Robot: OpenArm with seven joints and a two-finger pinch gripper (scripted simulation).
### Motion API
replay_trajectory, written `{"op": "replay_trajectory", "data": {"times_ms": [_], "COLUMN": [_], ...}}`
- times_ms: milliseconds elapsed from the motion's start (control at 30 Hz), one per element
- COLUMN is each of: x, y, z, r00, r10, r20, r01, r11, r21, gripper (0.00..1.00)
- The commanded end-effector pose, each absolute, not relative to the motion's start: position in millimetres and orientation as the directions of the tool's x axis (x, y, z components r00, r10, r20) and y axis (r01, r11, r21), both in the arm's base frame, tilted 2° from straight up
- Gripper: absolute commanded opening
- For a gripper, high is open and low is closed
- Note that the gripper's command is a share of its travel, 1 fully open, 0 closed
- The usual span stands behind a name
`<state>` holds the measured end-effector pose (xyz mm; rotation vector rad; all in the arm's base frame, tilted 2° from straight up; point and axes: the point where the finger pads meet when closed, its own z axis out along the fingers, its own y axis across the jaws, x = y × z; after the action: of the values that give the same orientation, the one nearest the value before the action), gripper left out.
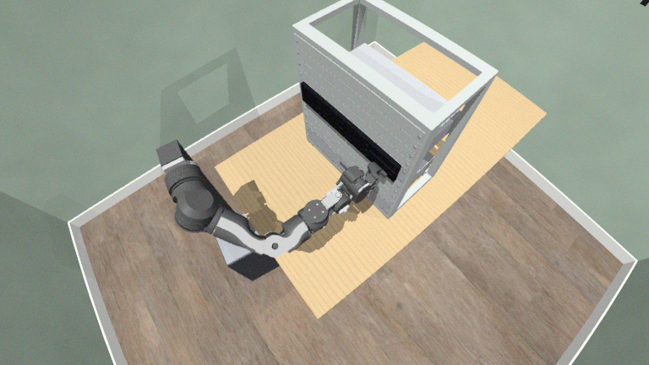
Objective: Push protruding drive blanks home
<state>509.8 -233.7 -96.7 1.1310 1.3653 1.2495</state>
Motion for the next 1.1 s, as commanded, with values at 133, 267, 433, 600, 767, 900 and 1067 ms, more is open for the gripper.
{"op": "replay_trajectory", "data": {"times_ms": [133,267,433,600,767,900,1067], "x": [516.0,516.0,516.0,516.0,515.8,512.7,500.6], "y": [-210.9,-210.9,-210.9,-210.9,-210.6,-210.1,-212.2], "z": [-84.0,-84.0,-84.0,-84.0,-83.6,-82.0,-81.7], "r00": [-0.183,-0.183,-0.183,-0.183,-0.184,-0.186,-0.186], "r10": [0.982,0.982,0.982,0.982,0.982,0.982,0.982], "r20": [-0.039,-0.039,-0.039,-0.039,-0.039,-0.041,-0.041], "r01": [-0.001,-0.001,-0.001,-0.001,-0.002,-0.006,-0.007], "r11": [0.039,0.039,0.039,0.039,0.039,0.040,0.040], "r21": [0.999,0.999,0.999,0.999,0.999,0.999,0.999], "gripper": [0.00,0.00,0.00,0.00,0.00,0.00,0.00]}}
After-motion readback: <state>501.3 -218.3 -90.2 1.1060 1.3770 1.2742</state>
